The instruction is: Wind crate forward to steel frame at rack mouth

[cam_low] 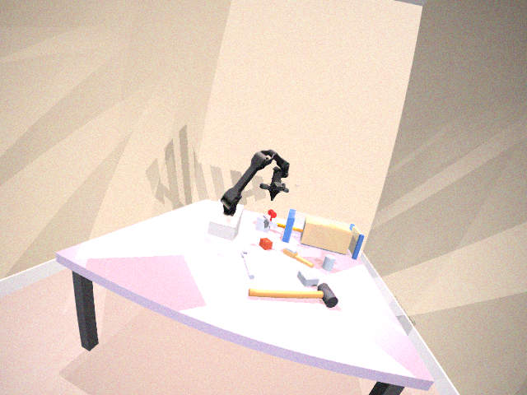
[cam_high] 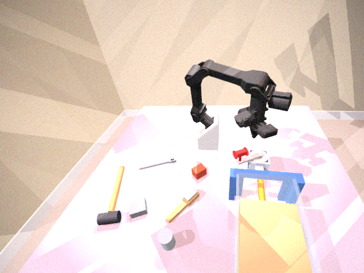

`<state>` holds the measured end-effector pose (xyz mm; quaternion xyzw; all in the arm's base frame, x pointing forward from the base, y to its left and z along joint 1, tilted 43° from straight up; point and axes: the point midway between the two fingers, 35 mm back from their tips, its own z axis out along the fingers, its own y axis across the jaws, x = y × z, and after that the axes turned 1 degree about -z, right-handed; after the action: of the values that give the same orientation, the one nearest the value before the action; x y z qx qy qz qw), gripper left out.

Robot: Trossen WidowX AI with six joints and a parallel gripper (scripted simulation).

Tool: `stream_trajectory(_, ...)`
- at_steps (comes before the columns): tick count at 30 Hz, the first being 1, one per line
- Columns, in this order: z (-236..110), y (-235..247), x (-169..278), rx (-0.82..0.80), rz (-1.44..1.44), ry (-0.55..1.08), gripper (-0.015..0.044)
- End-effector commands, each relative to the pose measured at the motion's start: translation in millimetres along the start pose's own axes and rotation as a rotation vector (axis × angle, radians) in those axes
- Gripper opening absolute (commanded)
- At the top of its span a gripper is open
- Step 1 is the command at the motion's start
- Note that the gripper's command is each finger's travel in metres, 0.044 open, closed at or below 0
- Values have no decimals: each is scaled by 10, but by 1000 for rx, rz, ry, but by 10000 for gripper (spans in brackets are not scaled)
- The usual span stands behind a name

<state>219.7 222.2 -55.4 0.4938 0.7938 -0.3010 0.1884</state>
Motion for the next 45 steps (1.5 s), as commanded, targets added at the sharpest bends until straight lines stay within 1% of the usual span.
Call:
stream_trajectory(1, 16, -8, 4, 9, 0, -1, 0)
stream_trajectory(16, 0, 0, 0, 9, 0, -1, 0)
stream_trajectory(18, 5, 9, -58, 8, 0, 41, 53)
stream_trajectory(23, 146, -8, -442, -4, 7, 337, 184)
stream_trajectory(25, 180, -20, -540, -27, 11, 413, 236)
stream_trajectory(33, 187, -22, -553, -30, 11, 422, 440)
stream_trajectory(45, 357, -4, -557, -23, 11, 422, 440)
